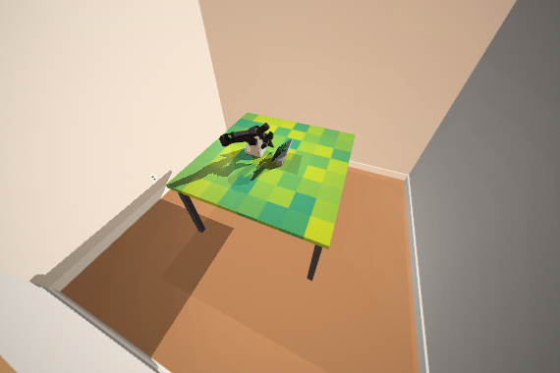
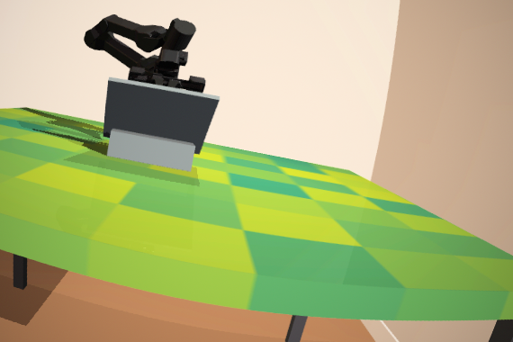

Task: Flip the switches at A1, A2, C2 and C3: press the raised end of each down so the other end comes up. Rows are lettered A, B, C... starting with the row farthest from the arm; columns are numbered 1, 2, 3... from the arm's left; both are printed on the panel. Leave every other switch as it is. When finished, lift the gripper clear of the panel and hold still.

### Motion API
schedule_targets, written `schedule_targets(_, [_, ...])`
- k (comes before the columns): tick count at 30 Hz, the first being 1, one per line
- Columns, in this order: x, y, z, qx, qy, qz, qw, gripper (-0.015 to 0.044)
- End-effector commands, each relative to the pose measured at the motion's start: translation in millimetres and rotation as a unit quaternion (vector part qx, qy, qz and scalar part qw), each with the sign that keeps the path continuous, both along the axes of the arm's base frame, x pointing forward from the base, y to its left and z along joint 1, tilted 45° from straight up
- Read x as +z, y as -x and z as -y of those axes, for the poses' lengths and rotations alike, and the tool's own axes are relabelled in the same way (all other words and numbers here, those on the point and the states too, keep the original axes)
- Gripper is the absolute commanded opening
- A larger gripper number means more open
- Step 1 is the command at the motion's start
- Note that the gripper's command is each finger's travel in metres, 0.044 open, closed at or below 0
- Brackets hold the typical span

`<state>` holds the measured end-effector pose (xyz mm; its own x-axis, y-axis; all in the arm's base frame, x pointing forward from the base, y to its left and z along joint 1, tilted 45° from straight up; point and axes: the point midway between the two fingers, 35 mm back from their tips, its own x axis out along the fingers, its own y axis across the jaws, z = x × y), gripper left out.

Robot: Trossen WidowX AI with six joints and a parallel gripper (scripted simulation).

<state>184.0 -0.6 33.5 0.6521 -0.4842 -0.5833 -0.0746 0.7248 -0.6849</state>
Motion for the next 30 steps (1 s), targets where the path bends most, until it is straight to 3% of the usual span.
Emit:
schedule_targets(1, [-10.5, -10.6, 14.0, 0.008, 0.006, 0.006, 1.000, 0.0000])
schedule_targets(30, [-24.8, -26.8, 27.0, 0.008, 0.007, 0.008, 1.000, 0.0000])
